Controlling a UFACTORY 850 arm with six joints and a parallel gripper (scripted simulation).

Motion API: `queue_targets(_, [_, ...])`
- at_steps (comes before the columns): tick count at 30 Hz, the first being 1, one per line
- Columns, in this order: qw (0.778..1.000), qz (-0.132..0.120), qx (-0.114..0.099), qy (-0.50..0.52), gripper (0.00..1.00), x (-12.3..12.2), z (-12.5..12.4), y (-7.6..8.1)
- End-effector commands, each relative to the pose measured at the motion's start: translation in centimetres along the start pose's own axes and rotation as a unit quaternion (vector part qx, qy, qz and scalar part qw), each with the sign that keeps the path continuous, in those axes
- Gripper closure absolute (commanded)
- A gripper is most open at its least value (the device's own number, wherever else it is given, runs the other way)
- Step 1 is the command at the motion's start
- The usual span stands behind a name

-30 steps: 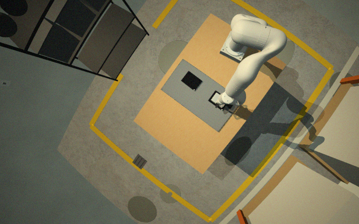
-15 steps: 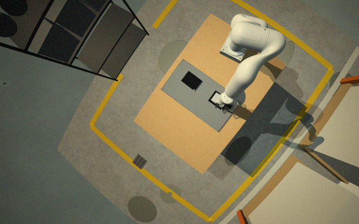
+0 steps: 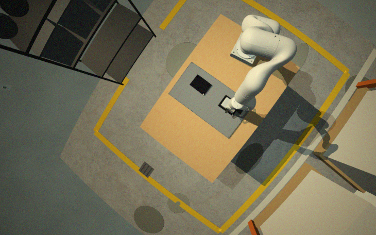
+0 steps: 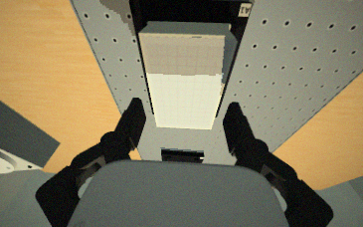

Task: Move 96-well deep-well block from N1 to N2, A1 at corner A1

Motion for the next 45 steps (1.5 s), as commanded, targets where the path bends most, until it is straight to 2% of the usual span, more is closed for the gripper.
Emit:
queue_targets(1, [1.0, 0.0, -0.001, 0.0, 0.0, 0.0, 0.1, -0.6])
queue_targets(21, [1.0, 0.0, -0.001, 0.0, 0.0, 0.0, 0.1, -3.6])
queue_targets(45, [1.0, 0.0, -0.001, 0.0, 0.0, 0.0, 0.1, -4.3])
Point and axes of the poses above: the point where the finger pads meet when closed, its own y axis back along the fingers, its own z axis across the jaws, x = y × z, the point moved 10 cm from there along y, back along the fingers, and after that the axes turned 8 degrees about -y, right-handed, at the moved point
